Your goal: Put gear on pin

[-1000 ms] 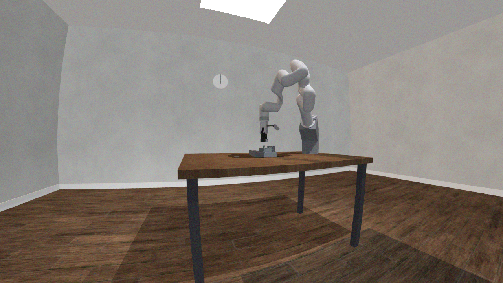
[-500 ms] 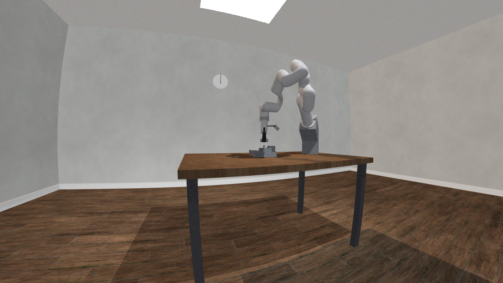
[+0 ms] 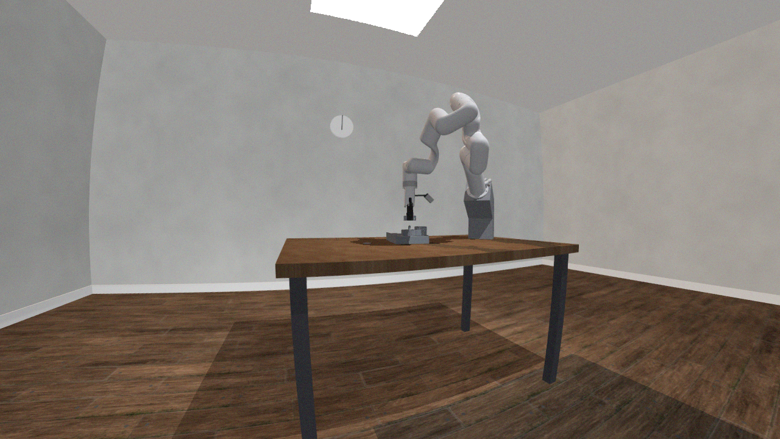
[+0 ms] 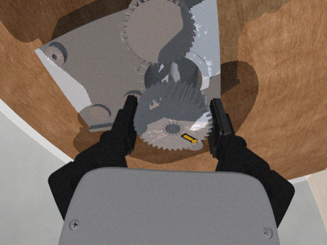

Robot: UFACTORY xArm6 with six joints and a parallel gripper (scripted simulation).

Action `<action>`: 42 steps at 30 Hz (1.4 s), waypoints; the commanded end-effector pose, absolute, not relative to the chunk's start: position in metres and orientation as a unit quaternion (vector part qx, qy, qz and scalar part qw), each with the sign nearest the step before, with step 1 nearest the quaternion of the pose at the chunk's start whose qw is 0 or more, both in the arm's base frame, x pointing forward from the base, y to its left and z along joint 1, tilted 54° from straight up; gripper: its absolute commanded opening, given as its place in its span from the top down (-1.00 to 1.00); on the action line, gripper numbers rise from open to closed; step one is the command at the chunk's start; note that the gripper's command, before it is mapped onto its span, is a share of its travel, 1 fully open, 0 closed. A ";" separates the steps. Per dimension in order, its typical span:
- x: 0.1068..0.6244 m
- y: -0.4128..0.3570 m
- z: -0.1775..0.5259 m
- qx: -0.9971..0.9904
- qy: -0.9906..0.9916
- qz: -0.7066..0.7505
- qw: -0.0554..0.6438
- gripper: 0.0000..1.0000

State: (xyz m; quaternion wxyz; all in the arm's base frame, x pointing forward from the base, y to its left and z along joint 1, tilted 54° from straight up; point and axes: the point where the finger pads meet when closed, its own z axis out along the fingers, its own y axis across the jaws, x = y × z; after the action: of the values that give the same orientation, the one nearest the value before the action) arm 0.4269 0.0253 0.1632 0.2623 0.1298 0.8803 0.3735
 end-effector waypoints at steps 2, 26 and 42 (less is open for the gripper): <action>0.427 0.025 0.164 0.129 0.880 0.373 0.264 1.00; 0.436 0.032 0.156 0.129 0.880 0.373 0.264 1.00; 0.441 0.037 0.151 0.129 0.880 0.373 0.264 1.00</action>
State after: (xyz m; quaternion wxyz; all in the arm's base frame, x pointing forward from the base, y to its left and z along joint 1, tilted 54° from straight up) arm 0.4405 0.0373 0.1504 0.2630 0.1284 0.8804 0.3731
